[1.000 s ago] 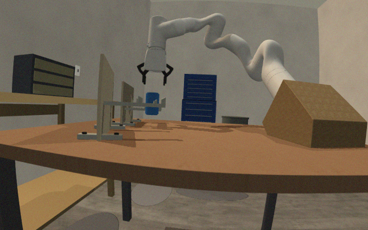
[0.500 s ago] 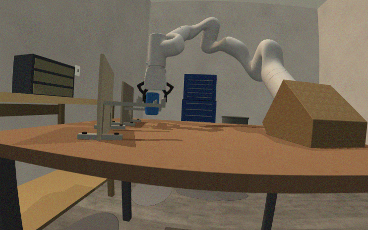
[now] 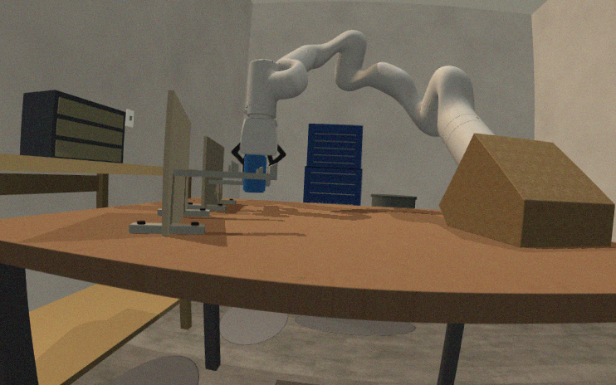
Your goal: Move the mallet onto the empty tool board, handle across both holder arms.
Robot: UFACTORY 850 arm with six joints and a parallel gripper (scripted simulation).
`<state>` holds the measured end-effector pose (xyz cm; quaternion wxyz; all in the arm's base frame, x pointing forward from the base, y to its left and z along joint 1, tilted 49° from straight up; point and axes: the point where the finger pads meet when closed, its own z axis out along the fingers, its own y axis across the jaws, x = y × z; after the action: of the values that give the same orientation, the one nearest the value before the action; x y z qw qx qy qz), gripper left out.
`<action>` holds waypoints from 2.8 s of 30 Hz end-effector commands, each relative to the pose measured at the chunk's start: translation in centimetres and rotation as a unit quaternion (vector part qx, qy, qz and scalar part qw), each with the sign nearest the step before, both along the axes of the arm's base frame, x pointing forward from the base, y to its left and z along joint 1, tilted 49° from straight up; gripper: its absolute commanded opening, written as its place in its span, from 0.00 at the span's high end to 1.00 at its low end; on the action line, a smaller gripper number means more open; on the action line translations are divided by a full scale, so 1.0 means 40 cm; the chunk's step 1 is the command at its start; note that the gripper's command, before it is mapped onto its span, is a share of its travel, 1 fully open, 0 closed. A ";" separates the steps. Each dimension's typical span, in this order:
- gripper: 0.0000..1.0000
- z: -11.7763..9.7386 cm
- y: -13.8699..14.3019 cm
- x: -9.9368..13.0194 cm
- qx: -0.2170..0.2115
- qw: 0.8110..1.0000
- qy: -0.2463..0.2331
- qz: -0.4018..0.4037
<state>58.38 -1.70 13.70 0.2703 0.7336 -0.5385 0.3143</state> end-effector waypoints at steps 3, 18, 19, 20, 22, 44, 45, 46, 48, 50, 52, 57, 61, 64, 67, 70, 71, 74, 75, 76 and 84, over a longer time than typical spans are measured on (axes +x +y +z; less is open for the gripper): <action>1.00 0.001 0.001 0.001 0.000 1.000 -0.001 0.000; 1.00 0.001 0.001 0.001 0.000 1.000 -0.001 0.000; 1.00 0.001 0.001 0.001 0.000 1.000 -0.001 0.000; 1.00 0.001 0.001 0.001 0.000 1.000 -0.001 0.000; 1.00 0.001 0.001 0.001 0.000 1.000 -0.001 0.000; 1.00 0.162 0.186 -0.036 -0.002 1.000 -0.002 0.000; 1.00 0.146 0.204 -0.036 -0.001 1.000 -0.002 0.000; 1.00 0.111 0.243 -0.038 0.000 1.000 -0.002 0.001; 1.00 0.085 0.272 -0.041 0.001 1.000 -0.002 0.001; 1.00 0.055 0.305 -0.045 0.002 1.000 -0.001 0.001; 1.00 0.023 0.338 -0.051 0.003 1.000 -0.001 0.001; 1.00 -0.041 0.403 -0.067 0.004 1.000 0.000 0.001; 1.00 -0.103 0.463 -0.088 0.004 1.000 0.000 0.001; 1.00 -0.149 0.505 -0.106 0.004 1.000 0.000 0.001; 1.00 -0.196 0.546 -0.127 0.004 1.000 0.000 0.001; 1.00 -0.228 0.572 -0.143 0.003 1.000 0.000 0.001; 1.00 -0.228 0.572 -0.143 0.003 1.000 0.000 0.001; 1.00 -0.294 0.624 -0.179 0.001 1.000 -0.001 0.001; 1.00 -0.308 0.634 -0.187 0.001 1.000 -0.001 0.001; 1.00 -0.325 0.647 -0.198 0.000 1.000 -0.001 0.001; 1.00 -0.383 0.687 -0.234 -0.003 1.000 0.012 0.011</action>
<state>49.04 25.30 -1.32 0.2714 0.7339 -0.5368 0.3156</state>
